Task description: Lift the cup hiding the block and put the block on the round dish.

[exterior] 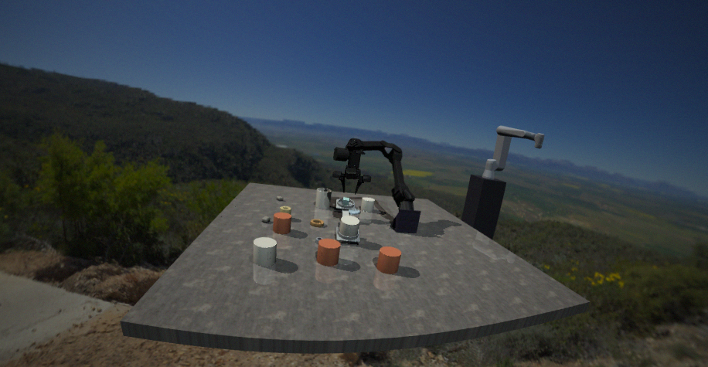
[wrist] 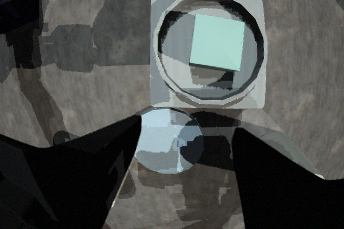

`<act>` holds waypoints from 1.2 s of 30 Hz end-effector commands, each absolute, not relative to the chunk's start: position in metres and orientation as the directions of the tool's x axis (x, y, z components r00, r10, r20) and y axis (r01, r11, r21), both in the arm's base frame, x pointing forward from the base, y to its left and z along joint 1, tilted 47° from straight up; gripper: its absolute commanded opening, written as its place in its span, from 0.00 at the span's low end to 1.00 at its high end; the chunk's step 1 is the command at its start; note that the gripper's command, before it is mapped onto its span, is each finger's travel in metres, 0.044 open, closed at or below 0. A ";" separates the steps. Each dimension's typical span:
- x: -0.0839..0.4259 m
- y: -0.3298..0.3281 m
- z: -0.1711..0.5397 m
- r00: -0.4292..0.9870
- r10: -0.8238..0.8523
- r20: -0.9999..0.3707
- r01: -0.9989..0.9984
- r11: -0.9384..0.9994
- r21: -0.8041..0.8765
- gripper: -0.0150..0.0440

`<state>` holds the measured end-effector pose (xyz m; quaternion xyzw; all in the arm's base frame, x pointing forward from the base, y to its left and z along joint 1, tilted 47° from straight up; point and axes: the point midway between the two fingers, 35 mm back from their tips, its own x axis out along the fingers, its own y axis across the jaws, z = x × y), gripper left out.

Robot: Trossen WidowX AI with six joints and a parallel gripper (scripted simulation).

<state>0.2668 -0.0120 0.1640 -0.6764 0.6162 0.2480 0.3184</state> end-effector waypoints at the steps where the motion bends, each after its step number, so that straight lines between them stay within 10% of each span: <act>1: 0.280 0.032 0.142 0.114 -0.716 -0.689 -0.990 -0.022 -0.141 0.69; 36: 0.286 -0.001 0.108 0.115 -0.718 -0.686 -0.989 -0.022 -0.143 0.69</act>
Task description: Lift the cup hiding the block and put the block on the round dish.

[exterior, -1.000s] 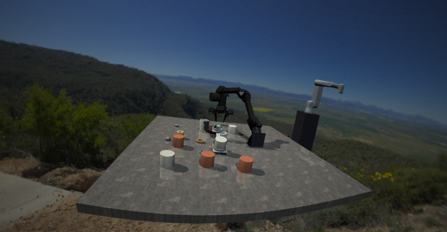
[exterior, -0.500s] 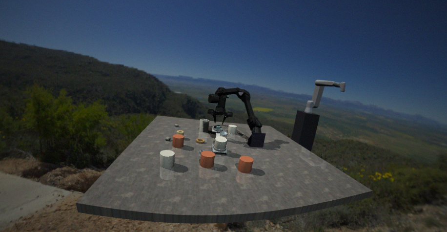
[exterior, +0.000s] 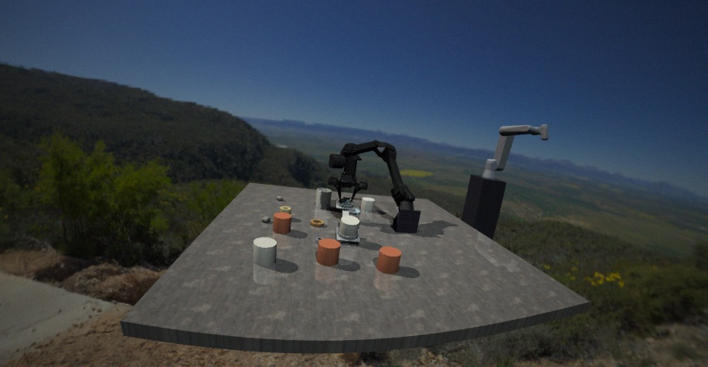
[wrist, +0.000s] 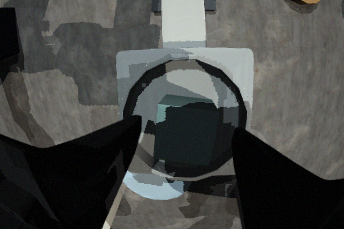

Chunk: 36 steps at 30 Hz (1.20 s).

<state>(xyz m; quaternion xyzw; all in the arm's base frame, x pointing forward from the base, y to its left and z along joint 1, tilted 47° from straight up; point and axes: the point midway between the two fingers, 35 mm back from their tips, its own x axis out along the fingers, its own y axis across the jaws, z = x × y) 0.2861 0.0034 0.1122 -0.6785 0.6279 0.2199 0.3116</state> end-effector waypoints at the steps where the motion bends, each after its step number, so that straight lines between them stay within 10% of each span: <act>1: 0.286 -0.003 0.107 0.115 -0.718 -0.686 -0.989 -0.022 -0.143 0.69; 20: 0.286 0.002 0.111 0.122 -0.716 -0.687 -0.990 -0.035 -0.139 0.25; 36: 0.273 0.063 0.170 0.180 -0.693 -0.698 -0.983 -0.157 -0.098 0.25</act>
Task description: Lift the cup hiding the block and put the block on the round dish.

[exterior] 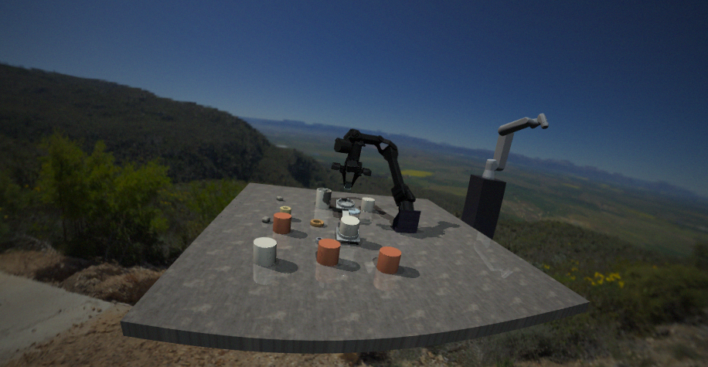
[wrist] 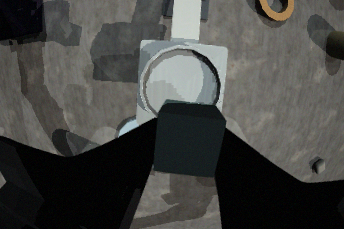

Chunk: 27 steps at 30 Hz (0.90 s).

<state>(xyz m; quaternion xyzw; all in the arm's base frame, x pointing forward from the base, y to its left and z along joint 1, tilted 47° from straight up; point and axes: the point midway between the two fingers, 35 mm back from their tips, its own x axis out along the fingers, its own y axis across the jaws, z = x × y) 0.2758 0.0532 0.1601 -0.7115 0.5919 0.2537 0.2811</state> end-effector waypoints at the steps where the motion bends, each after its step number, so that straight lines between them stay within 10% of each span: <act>1: 0.273 0.063 0.170 0.180 -0.693 -0.698 -0.983 -0.157 -0.098 0.25; 27: 0.266 -0.054 0.185 0.138 -0.697 -0.703 -0.989 -0.065 -0.130 0.25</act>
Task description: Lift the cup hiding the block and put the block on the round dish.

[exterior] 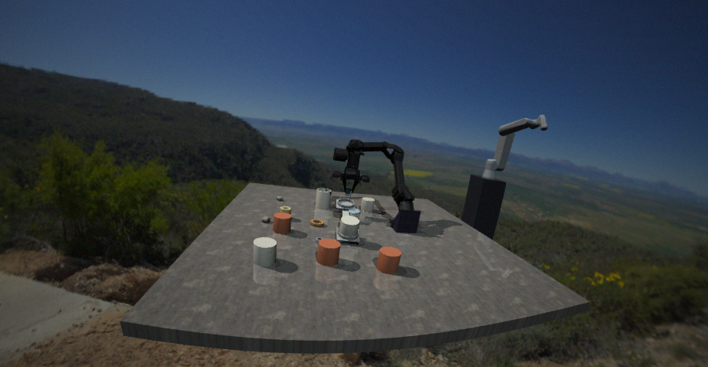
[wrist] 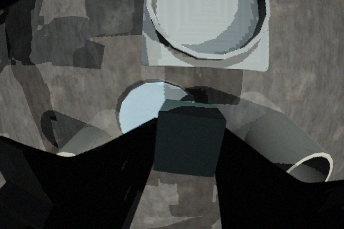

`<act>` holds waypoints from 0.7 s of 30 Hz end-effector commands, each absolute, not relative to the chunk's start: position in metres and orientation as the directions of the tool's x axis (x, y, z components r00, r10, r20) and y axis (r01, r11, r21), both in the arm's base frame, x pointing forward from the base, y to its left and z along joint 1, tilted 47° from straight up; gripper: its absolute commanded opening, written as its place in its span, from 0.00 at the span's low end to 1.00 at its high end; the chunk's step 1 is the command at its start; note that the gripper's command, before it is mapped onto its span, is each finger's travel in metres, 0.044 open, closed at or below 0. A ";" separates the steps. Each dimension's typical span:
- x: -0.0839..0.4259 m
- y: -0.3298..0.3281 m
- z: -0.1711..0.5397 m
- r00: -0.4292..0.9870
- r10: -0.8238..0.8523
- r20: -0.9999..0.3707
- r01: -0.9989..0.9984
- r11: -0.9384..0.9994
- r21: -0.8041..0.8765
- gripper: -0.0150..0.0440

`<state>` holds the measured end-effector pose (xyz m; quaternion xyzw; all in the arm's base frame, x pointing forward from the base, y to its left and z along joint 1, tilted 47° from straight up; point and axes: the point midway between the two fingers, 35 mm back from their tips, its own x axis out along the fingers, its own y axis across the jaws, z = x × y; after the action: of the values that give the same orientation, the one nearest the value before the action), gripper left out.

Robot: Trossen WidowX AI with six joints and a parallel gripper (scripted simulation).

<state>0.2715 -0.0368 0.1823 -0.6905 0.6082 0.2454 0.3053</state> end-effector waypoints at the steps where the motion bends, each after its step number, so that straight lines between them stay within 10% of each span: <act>1: 0.265 -0.059 0.186 0.136 -0.699 -0.702 -0.989 -0.060 -0.132 0.25; 21: 0.252 -0.118 0.175 0.116 -0.722 -0.683 -0.989 -0.022 -0.144 0.25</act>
<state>0.2520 -0.1087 0.1840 -0.6809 0.6283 0.2162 0.3079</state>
